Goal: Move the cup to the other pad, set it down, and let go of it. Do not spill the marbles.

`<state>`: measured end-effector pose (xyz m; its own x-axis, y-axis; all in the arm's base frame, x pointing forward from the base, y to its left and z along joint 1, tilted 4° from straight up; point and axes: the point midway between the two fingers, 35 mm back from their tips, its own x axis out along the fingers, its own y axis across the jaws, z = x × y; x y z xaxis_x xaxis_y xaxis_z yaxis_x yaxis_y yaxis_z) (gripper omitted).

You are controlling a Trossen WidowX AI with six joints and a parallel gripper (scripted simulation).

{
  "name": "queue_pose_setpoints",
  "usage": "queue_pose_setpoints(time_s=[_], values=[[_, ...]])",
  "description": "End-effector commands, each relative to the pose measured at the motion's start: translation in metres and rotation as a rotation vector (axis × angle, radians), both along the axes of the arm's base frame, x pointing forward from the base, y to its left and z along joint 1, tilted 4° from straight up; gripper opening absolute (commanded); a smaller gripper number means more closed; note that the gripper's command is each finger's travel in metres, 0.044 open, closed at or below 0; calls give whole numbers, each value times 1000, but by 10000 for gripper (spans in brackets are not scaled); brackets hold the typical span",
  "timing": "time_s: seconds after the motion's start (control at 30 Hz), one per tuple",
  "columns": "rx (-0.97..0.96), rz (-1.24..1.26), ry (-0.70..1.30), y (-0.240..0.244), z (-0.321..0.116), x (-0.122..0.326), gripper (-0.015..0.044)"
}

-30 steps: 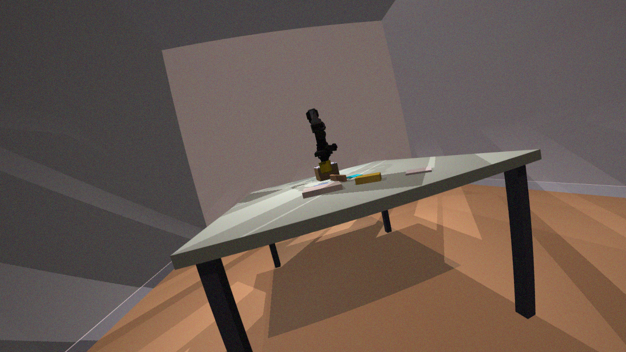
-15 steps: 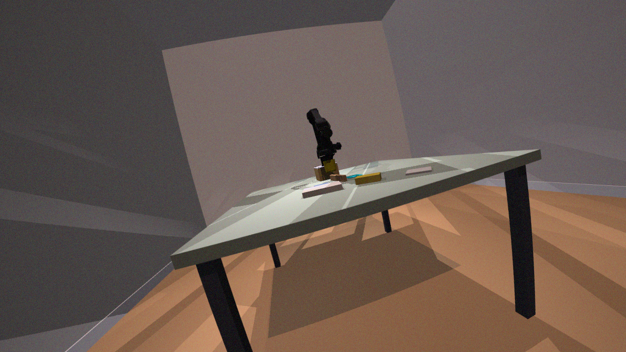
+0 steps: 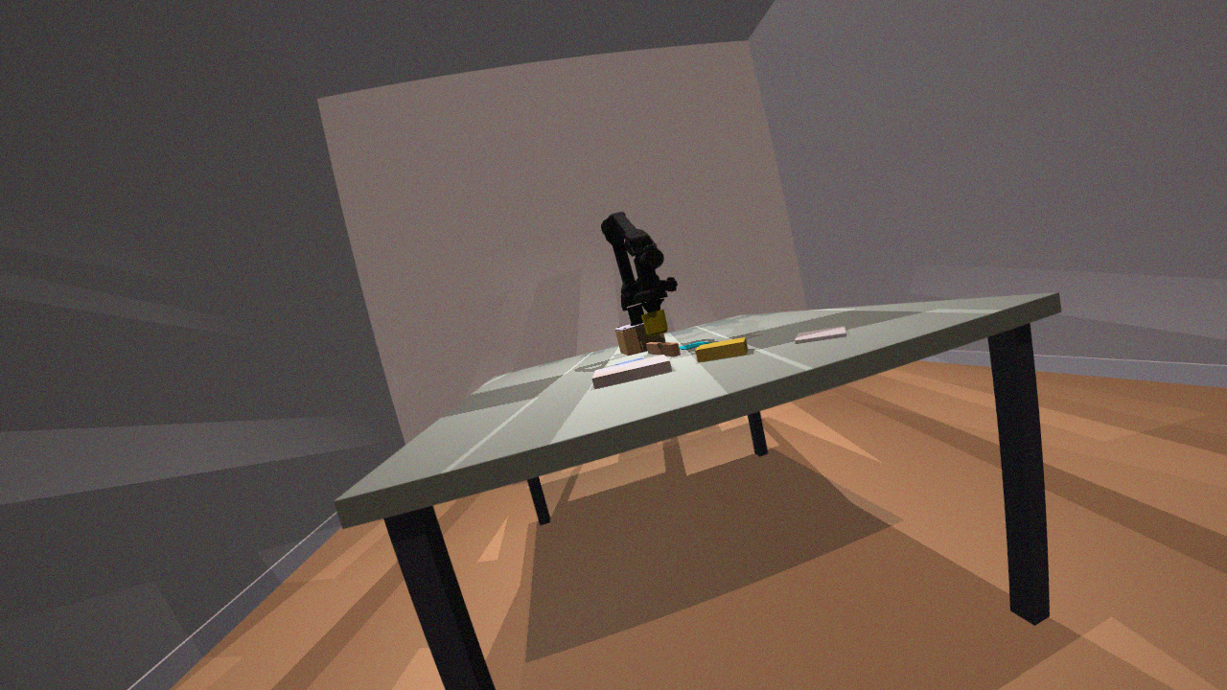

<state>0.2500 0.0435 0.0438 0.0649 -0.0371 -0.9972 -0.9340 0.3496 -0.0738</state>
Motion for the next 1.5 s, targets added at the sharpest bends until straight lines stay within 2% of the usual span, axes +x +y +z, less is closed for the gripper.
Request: queue_pose_setpoints(time_s=[0.0, 1.47], values=[[-4, -4, 5, 5, -1, -3, 0], [3, -4, 7, 81, -5, -30, 0]])
